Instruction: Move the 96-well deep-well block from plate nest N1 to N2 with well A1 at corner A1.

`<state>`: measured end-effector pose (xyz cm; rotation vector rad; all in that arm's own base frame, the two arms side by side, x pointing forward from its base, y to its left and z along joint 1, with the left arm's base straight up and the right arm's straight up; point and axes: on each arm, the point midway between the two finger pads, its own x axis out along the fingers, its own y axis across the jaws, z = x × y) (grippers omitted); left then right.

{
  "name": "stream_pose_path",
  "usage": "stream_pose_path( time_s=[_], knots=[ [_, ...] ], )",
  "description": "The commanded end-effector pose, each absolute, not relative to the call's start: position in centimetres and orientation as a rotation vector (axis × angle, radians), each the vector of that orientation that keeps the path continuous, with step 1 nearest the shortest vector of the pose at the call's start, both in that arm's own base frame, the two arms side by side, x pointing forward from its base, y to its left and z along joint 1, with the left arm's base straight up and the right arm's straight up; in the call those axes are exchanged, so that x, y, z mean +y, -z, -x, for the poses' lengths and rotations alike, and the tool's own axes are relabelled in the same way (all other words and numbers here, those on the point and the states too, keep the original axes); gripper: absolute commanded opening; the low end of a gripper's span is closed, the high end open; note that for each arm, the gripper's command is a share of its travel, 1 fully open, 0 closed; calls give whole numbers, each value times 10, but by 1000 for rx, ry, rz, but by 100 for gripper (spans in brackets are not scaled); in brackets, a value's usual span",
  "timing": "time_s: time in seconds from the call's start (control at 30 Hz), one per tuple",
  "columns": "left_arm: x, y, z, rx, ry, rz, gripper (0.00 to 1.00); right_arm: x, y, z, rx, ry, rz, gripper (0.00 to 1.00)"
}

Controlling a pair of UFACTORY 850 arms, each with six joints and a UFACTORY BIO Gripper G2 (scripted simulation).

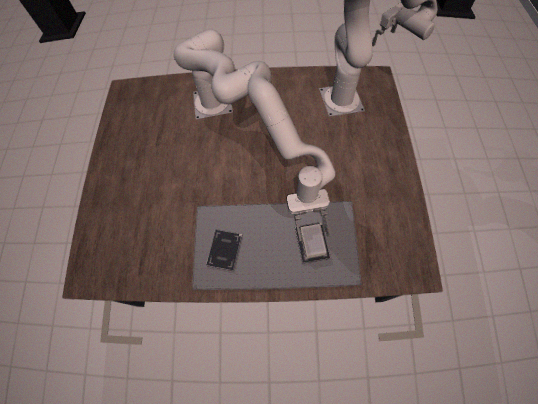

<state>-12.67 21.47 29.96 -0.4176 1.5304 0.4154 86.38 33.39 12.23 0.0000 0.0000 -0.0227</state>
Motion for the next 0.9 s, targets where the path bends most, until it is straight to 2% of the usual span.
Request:
stream_pose_path(
  time_s=[0.0, 0.87],
  knots=[
    [215, -300, 127, 1530, -417, 417, 100, 334, -122, -865, -2, 23, -1, 37],
    [215, -300, 127, 1530, -417, 417, 100, 334, -86, -865, -2, 23, -1, 37]
  ],
)
